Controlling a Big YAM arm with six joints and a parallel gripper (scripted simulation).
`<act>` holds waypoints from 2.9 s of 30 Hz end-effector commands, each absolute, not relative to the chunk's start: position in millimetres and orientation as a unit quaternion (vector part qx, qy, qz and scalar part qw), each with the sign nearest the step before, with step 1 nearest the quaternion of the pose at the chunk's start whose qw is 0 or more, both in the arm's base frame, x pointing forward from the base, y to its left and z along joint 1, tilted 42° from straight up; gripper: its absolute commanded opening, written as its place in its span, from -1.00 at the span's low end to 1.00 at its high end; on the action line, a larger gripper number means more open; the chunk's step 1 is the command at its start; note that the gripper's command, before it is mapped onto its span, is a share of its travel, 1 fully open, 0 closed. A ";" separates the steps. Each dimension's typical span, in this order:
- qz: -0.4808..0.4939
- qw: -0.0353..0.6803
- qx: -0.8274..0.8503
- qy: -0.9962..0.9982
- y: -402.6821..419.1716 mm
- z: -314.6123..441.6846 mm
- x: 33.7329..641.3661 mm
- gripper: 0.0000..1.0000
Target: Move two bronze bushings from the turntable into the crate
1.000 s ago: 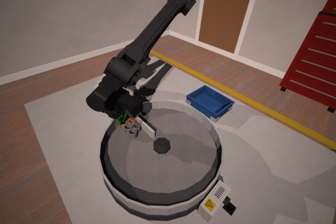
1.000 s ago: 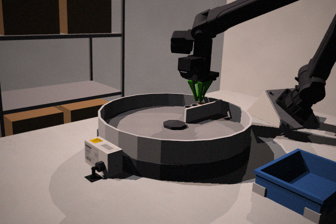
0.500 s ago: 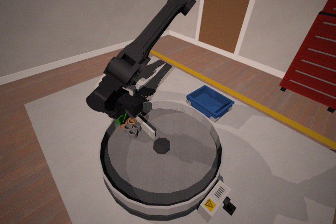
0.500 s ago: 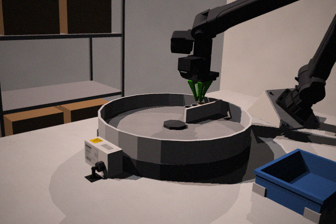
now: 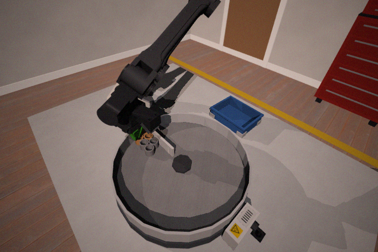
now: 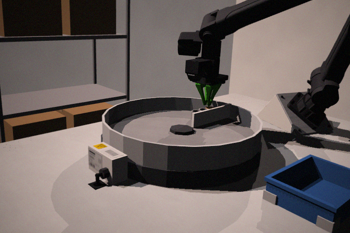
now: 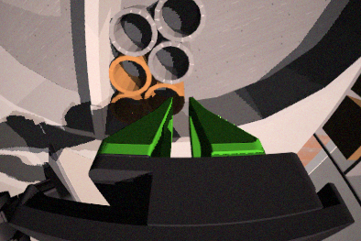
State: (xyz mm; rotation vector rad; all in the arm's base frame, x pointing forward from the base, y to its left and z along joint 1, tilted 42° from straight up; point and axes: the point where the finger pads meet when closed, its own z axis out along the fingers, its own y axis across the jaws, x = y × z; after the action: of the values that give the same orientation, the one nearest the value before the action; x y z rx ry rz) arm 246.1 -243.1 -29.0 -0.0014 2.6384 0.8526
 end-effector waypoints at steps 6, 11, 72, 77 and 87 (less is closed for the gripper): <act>0.306 0.181 0.007 0.934 -239.2 -33.2 244.3 -0.74; 0.304 0.182 0.006 0.935 -239.5 -32.9 244.9 -0.74; 0.303 0.184 0.011 0.935 -236.3 -39.0 246.1 -0.74; 0.303 0.184 0.011 0.935 -236.3 -39.0 246.1 -0.74; 0.303 0.184 0.011 0.935 -236.3 -39.0 246.1 -0.74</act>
State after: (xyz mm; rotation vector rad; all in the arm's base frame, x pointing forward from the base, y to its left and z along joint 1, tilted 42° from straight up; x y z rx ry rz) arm 250.0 -234.2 -37.5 -0.0015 2.6382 0.8600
